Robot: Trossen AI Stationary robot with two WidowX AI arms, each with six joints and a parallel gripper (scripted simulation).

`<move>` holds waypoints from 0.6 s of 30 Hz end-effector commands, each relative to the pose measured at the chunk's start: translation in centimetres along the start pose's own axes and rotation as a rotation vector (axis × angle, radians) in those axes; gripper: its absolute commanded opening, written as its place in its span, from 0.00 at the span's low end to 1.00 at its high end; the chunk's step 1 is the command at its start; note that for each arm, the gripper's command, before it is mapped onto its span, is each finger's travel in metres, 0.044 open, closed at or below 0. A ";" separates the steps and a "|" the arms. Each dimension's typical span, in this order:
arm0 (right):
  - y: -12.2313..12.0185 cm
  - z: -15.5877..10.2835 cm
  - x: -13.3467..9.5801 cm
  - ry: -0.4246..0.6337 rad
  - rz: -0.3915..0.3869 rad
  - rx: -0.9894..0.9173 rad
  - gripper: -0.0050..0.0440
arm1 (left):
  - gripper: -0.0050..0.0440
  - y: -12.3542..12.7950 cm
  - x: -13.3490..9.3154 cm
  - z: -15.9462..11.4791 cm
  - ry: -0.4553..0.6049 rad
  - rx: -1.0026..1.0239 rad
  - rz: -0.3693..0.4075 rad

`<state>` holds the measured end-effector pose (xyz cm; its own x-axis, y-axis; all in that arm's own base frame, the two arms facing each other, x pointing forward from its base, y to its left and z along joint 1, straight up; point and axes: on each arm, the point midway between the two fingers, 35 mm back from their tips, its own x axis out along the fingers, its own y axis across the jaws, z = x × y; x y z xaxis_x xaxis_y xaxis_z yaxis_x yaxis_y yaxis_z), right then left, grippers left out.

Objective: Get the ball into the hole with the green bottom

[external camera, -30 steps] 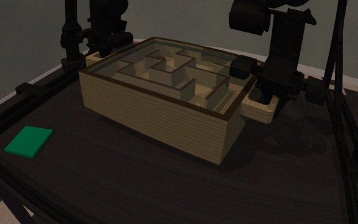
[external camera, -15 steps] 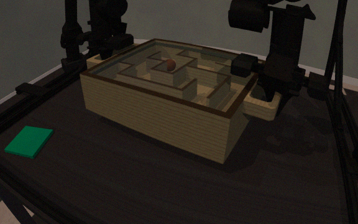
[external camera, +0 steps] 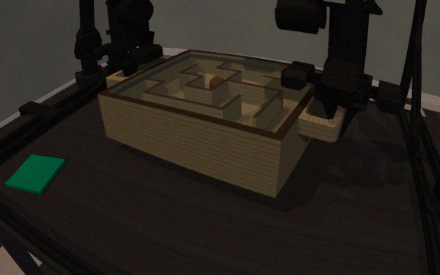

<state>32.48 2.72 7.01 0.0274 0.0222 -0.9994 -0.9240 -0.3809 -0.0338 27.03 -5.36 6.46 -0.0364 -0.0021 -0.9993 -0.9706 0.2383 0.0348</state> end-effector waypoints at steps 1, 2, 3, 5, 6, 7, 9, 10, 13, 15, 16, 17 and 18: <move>0.0 0.0 -0.5 -0.007 0.015 0.000 0.14 | 0.14 -0.1 0.3 0.1 0.007 0.000 -0.016; 0.0 0.0 -0.7 -0.010 0.023 0.000 0.14 | 0.14 0.0 0.5 0.1 0.010 0.000 -0.024; 0.0 0.0 -0.8 -0.013 0.032 0.000 0.14 | 0.14 0.0 0.7 0.1 0.013 0.000 -0.032; -0.1 0.0 -1.3 -0.016 0.052 0.000 0.14 | 0.14 0.1 1.2 0.1 0.016 0.000 -0.053; -0.2 0.0 -1.5 -0.016 0.061 0.001 0.14 | 0.14 0.1 1.4 0.1 0.016 0.001 -0.062; -0.2 0.0 -1.7 -0.016 0.069 0.001 0.14 | 0.14 0.1 1.6 0.1 0.015 0.001 -0.070; -0.3 0.0 -2.0 -0.010 0.081 0.001 0.14 | 0.14 0.1 1.8 0.1 0.010 0.001 -0.082; -0.3 0.0 -2.0 -0.007 0.083 0.001 0.14 | 0.14 0.1 1.9 0.1 0.006 0.000 -0.084; -0.3 0.0 -2.0 -0.003 0.082 0.000 0.14 | 0.14 0.1 1.8 0.1 0.002 0.000 -0.083; -0.3 0.0 -1.9 -0.010 0.076 0.001 0.14 | 0.14 0.1 1.7 0.1 0.010 0.001 -0.077; -0.2 0.0 -1.7 -0.012 0.070 0.001 0.14 | 0.14 0.1 1.6 0.1 0.011 0.000 -0.071; -0.2 0.0 -1.6 -0.012 0.062 0.000 0.14 | 0.14 0.1 1.4 0.1 0.011 0.000 -0.063; -0.1 0.0 -1.3 -0.010 0.053 0.000 0.14 | 0.14 0.1 1.2 0.1 0.010 0.000 -0.054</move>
<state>32.62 2.73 8.69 -0.0431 0.0028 -0.9991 -0.9242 -0.3800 0.0388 26.91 -5.28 4.77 0.0303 -0.0267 -0.9992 -0.9705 0.2384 -0.0358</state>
